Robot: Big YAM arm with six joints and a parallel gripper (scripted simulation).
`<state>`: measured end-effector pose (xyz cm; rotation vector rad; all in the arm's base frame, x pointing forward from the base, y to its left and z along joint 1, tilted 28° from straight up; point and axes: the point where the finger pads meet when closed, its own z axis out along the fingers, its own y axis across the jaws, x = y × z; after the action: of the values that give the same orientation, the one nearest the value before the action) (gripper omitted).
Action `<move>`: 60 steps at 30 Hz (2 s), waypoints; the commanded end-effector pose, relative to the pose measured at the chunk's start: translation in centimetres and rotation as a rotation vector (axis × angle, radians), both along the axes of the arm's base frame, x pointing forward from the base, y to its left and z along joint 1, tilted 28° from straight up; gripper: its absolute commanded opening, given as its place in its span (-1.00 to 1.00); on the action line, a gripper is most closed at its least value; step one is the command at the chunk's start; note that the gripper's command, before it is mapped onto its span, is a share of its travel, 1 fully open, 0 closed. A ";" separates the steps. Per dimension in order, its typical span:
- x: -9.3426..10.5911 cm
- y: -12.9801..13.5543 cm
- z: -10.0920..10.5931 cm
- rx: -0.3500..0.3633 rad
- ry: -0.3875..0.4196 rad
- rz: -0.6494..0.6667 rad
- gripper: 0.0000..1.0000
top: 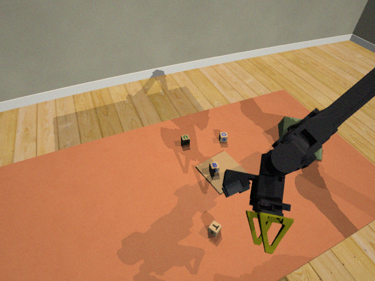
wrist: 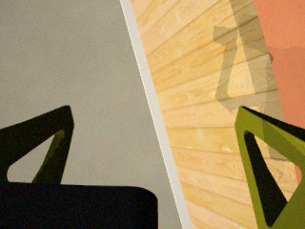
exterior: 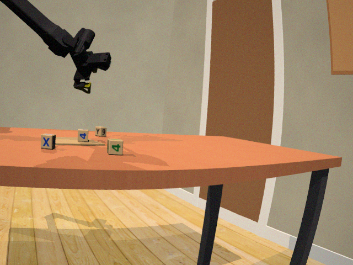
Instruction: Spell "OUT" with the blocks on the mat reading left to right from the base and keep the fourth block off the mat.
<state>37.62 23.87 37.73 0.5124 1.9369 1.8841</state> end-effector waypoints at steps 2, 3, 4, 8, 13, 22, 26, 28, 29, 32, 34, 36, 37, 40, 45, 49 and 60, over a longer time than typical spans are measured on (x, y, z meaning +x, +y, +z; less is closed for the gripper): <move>0.0 0.0 0.5 0.003 -0.010 -0.001 1.00; 0.0 0.0 0.5 0.003 -0.010 -0.001 1.00; 0.0 0.0 0.5 0.003 -0.010 -0.001 1.00; 0.0 0.0 0.5 0.003 -0.010 -0.001 1.00; 0.0 0.0 0.5 0.003 -0.010 -0.001 1.00; 1.4 -0.9 3.3 -0.038 -0.098 -0.055 1.00; 3.6 -2.4 1.3 -0.217 -0.164 -0.156 1.00; 4.1 -3.0 0.8 -0.284 -0.187 -0.186 1.00; 4.1 -3.0 0.8 -0.284 -0.187 -0.186 1.00; 4.6 -3.7 0.2 -0.359 -0.211 -0.213 1.00; 4.6 -3.7 0.2 -0.359 -0.211 -0.213 1.00; 5.0 -4.4 -0.5 -0.440 -0.234 -0.237 1.00; 5.4 -5.2 -1.2 -0.526 -0.255 -0.256 1.00; 5.7 -6.0 -1.8 -0.613 -0.275 -0.269 1.00; 6.1 -7.6 -3.1 -0.782 -0.307 -0.279 1.00; 6.2 -9.0 -4.1 -0.926 -0.330 -0.272 1.00; 6.0 -10.6 -5.2 -1.101 -0.354 -0.239 1.00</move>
<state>42.06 13.74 29.57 0.0919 2.1975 0.5522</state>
